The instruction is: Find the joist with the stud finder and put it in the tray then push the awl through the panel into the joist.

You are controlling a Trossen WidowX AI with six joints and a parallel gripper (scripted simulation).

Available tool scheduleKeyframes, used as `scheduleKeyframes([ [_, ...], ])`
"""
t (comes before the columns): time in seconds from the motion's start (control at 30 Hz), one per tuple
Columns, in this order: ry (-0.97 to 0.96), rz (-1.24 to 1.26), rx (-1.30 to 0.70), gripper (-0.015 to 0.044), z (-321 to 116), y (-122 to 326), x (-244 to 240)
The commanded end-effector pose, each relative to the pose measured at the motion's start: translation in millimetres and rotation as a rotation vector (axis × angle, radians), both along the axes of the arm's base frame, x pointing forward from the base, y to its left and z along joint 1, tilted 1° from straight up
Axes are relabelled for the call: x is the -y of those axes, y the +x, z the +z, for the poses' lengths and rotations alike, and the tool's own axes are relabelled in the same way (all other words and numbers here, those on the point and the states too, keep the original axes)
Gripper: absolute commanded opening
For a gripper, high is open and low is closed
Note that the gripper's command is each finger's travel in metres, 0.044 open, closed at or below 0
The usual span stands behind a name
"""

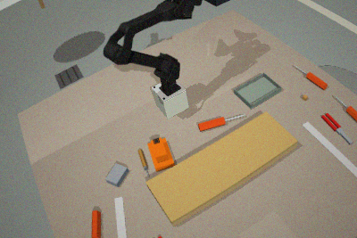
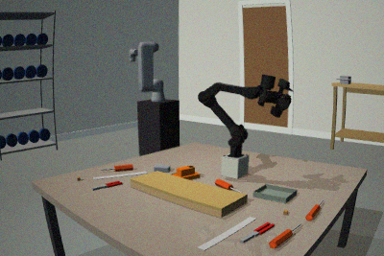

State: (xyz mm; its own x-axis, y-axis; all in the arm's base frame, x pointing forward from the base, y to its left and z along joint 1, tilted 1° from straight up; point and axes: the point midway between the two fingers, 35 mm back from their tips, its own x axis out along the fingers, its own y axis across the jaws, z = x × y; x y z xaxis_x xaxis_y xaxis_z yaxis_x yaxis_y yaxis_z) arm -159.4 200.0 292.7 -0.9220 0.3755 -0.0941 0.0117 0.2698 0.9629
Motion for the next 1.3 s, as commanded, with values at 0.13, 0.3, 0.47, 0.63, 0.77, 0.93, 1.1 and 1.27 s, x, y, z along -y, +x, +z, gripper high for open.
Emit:
scheduleKeyframes([
  [0.13, 0.096, -0.477, 0.233, 0.044, -39.3, 110.0, -75.6],
  [0.3, 0.086, -0.732, 0.411, 0.044, -67.2, 192.7, -89.0],
  [0.47, 0.024, -0.951, 0.602, 0.044, -96.5, 275.8, -74.7],
  [0.63, -0.083, -1.124, 0.798, 0.044, -125.5, 349.8, -35.0],
  [0.77, -0.206, -1.226, 0.943, 0.044, -148.9, 397.4, 12.2],
  [0.93, -0.401, -1.306, 1.095, 0.044, -178.0, 437.6, 85.1],
  [1.1, -0.626, -1.332, 1.197, 0.044, -206.2, 452.7, 166.0],
  [1.27, -0.836, -1.315, 1.227, 0.044, -231.2, 441.3, 242.3],
])
